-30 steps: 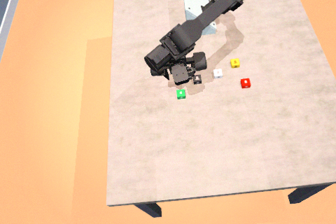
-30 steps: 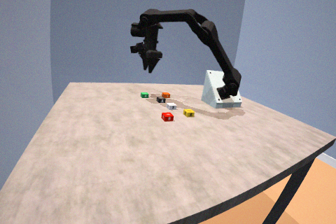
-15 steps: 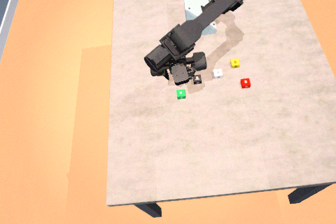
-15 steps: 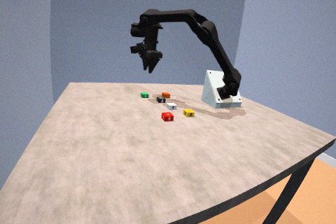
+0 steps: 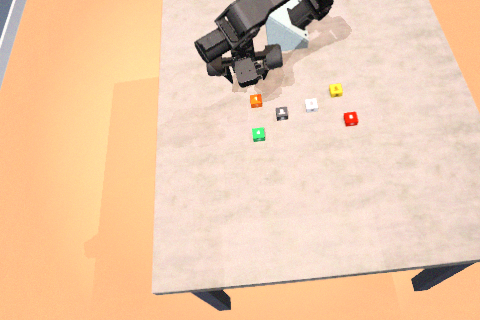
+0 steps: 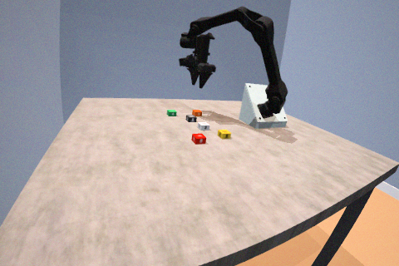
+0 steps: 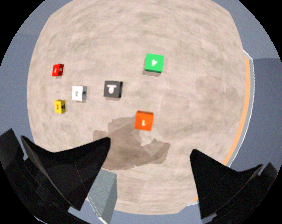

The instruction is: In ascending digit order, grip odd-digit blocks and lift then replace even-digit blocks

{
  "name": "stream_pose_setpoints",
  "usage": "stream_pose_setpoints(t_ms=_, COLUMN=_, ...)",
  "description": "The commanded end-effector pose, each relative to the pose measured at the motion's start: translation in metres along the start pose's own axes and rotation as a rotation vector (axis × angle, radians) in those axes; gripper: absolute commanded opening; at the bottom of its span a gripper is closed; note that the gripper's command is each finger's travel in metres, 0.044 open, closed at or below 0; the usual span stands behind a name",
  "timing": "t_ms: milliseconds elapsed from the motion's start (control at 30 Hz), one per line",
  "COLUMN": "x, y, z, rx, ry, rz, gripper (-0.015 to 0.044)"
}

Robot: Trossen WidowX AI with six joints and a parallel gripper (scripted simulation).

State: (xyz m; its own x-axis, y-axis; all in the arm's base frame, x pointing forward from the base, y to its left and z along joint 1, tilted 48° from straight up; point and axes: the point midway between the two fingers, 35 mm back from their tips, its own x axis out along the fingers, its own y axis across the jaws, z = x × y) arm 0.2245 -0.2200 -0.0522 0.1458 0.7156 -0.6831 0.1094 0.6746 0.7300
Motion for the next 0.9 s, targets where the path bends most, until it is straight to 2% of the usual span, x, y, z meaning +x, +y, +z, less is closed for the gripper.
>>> stream_pose_setpoints(t_ms=0, x=0.023, y=0.002, z=-0.001, rx=-0.015, ry=0.009, rz=-0.006, gripper=0.0400)
stream_pose_setpoints(t_ms=133, x=0.077, y=0.004, z=-0.003, rx=-0.016, ry=0.008, rz=-0.003, gripper=0.0400)
stream_pose_setpoints(t_ms=867, x=0.106, y=0.004, z=-0.003, rx=-0.017, ry=0.008, rz=-0.002, gripper=0.0400)
